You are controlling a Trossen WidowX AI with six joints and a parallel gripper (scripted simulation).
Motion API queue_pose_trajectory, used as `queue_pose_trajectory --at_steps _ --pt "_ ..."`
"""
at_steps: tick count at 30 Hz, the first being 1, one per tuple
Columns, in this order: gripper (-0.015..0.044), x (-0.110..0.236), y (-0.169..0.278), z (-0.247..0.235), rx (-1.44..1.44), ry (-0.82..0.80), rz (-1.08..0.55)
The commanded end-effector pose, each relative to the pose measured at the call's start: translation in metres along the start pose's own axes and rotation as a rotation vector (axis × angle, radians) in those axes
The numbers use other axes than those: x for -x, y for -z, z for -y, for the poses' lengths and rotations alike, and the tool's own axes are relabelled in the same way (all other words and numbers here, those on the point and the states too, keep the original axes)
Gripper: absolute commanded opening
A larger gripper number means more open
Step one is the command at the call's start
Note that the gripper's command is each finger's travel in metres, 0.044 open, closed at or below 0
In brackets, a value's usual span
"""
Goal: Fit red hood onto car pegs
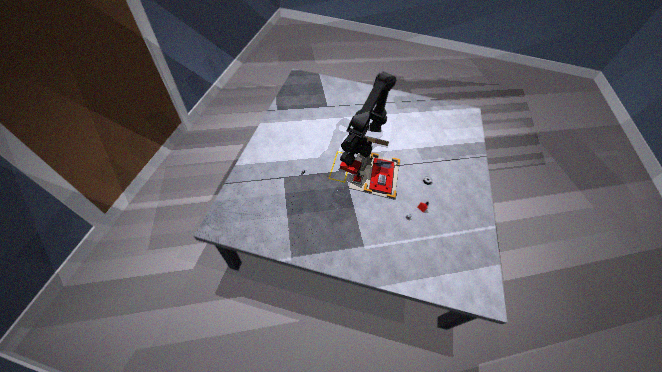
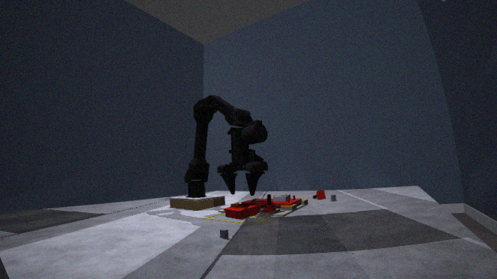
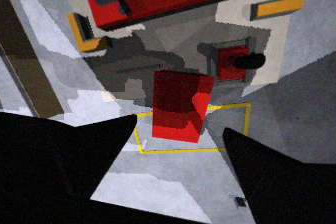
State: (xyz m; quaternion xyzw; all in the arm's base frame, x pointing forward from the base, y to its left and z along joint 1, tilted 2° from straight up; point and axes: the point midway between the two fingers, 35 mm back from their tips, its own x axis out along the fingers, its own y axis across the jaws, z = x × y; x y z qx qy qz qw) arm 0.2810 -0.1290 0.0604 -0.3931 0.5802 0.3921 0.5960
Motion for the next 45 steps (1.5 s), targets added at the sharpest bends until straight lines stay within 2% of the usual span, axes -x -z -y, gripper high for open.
queue_pose_trajectory --at_steps 1,45 --pt "0.044 -0.006 -0.001 -0.001 0.006 -0.006 0.004" --pt "0.044 -0.038 -0.002 -0.002 0.006 -0.007 0.004"
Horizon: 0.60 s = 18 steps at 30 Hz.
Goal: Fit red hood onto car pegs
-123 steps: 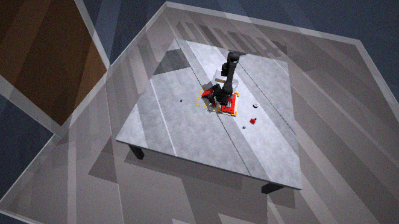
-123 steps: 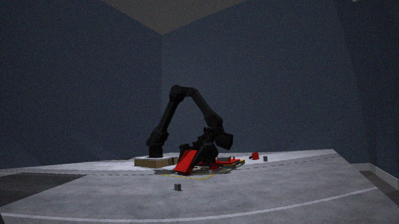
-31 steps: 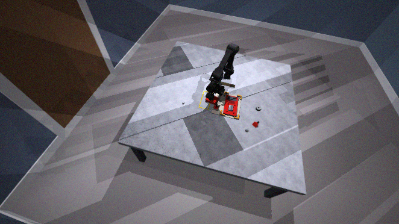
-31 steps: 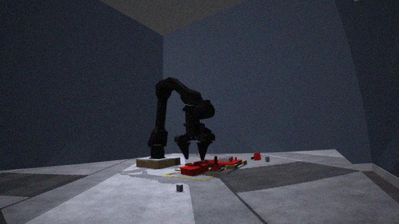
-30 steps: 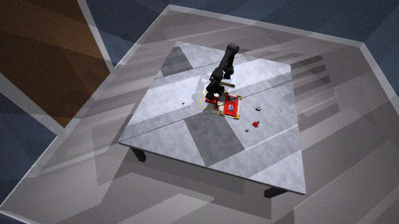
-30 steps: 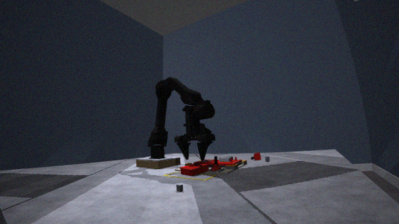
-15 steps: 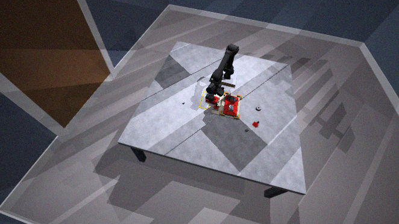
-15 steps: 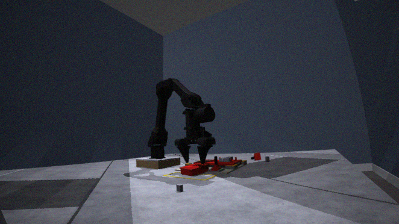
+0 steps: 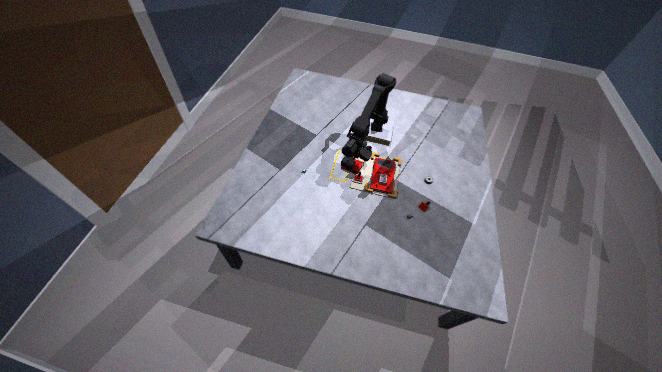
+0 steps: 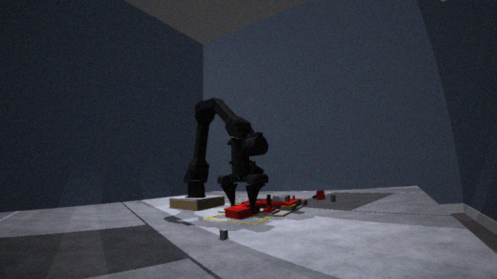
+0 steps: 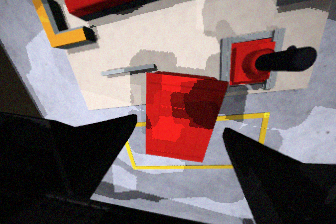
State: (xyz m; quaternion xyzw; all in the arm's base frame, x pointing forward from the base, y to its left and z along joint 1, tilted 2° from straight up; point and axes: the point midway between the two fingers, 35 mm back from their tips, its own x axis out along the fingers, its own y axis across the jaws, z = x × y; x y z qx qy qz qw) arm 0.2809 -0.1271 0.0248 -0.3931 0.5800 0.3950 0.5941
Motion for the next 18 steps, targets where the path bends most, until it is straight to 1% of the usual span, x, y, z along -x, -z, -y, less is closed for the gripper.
queue_pose_trajectory --at_steps 1,18 --pt "0.044 -0.0028 -0.0005 -0.0002 0.001 -0.002 0.003" --pt "0.044 -0.0111 -0.0006 -0.0002 0.001 -0.002 0.003"
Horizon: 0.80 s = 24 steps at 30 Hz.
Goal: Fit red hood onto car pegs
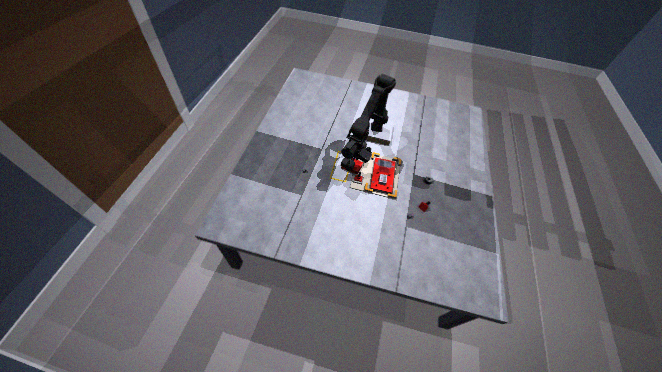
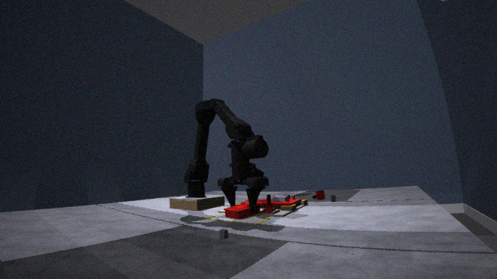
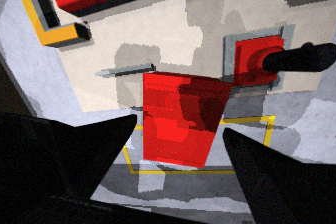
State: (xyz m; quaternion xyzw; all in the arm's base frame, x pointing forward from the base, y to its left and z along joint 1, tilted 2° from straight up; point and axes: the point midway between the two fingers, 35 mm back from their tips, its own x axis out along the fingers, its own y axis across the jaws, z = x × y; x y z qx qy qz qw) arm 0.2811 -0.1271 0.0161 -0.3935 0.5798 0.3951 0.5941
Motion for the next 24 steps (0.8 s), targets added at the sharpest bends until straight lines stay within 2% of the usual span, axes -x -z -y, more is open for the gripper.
queue_pose_trajectory --at_steps 1,13,17,24 --pt "0.044 -0.0029 -0.0006 -0.0004 0.0 -0.002 0.003" --pt "0.044 -0.0088 -0.0006 -0.0006 0.0 -0.002 0.003" --pt "0.0335 -0.0064 0.0 -0.0001 0.0 0.0 0.0" --pt "0.0288 -0.0064 0.0 -0.0001 0.0 0.0 0.0"
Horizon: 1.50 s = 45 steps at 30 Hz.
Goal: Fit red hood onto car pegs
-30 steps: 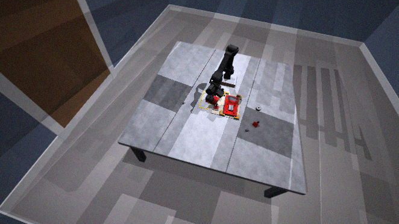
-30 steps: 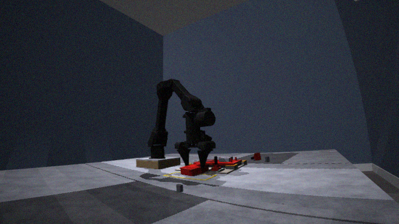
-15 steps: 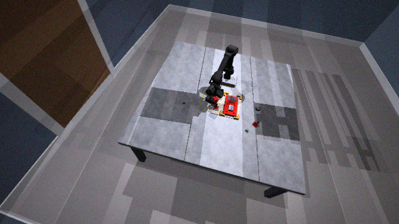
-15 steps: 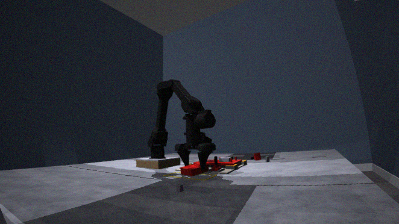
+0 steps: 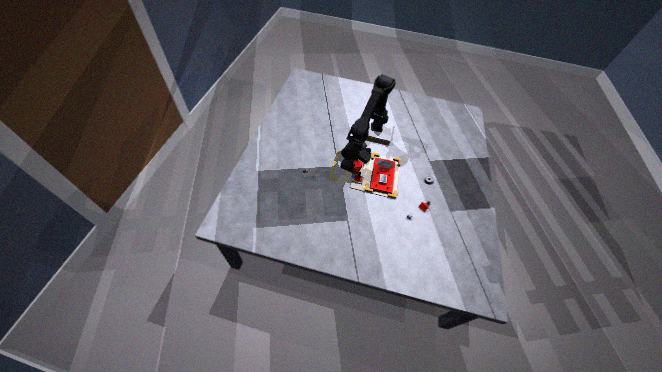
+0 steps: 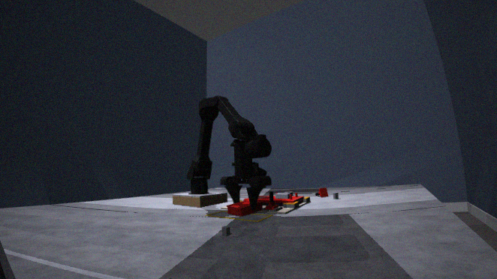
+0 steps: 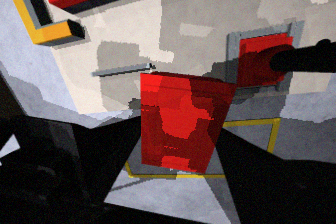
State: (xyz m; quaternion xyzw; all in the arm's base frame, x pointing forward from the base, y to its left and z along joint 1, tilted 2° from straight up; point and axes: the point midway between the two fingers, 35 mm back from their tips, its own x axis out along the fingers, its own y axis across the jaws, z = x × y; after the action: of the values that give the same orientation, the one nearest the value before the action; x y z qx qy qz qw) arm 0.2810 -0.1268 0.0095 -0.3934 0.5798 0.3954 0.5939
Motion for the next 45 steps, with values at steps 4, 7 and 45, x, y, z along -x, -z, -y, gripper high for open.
queue_pose_trajectory --at_steps 4,7,45 --pt "0.0222 0.001 0.0 0.0 0.0 0.0 0.0" --pt "0.0144 0.005 0.0 0.0 0.0 0.0 0.0" --pt "0.0 0.093 -0.021 0.009 -0.18 -0.008 0.001"
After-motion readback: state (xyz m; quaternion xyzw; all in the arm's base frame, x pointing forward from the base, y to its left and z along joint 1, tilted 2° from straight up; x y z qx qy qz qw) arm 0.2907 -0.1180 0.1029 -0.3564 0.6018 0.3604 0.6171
